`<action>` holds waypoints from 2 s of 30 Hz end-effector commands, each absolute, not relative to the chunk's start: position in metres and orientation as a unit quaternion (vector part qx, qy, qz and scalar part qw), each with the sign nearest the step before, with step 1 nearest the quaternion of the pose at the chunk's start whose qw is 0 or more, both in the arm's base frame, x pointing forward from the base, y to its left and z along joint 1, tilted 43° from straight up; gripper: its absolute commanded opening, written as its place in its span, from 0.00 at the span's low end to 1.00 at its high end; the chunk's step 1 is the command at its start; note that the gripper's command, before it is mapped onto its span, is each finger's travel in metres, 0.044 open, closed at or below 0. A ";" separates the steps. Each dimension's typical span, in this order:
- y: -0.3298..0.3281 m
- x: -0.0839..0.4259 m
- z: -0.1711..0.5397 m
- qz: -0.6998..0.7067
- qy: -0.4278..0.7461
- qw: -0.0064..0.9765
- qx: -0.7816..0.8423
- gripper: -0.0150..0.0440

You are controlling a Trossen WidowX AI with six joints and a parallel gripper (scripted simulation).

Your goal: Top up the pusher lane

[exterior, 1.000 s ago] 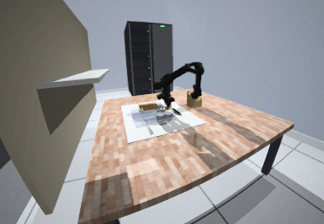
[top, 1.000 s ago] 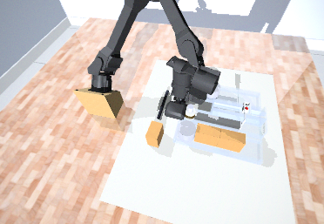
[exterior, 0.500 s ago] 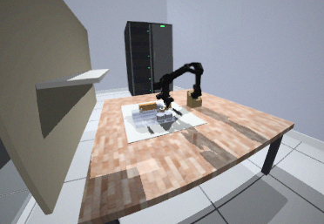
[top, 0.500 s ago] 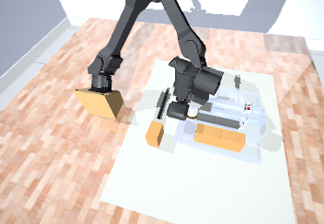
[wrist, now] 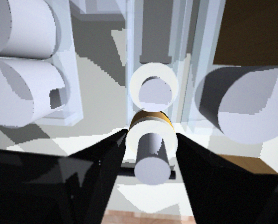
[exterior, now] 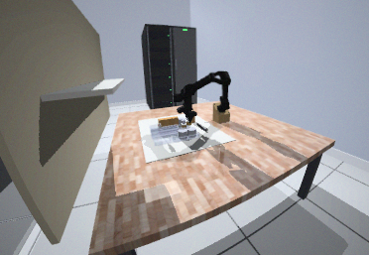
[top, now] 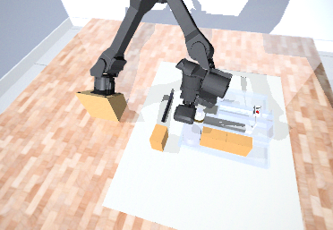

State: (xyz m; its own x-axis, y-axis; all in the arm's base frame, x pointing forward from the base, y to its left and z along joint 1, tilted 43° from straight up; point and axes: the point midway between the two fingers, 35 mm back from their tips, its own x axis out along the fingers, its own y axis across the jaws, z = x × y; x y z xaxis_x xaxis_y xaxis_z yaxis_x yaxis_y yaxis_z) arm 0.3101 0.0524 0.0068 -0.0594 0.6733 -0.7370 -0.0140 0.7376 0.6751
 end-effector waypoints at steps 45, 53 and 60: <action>0.050 0.335 0.011 0.270 0.668 0.649 0.243 0.25; 0.050 0.335 0.011 0.270 0.668 0.649 0.243 0.25; 0.050 0.335 0.011 0.270 0.668 0.649 0.243 0.25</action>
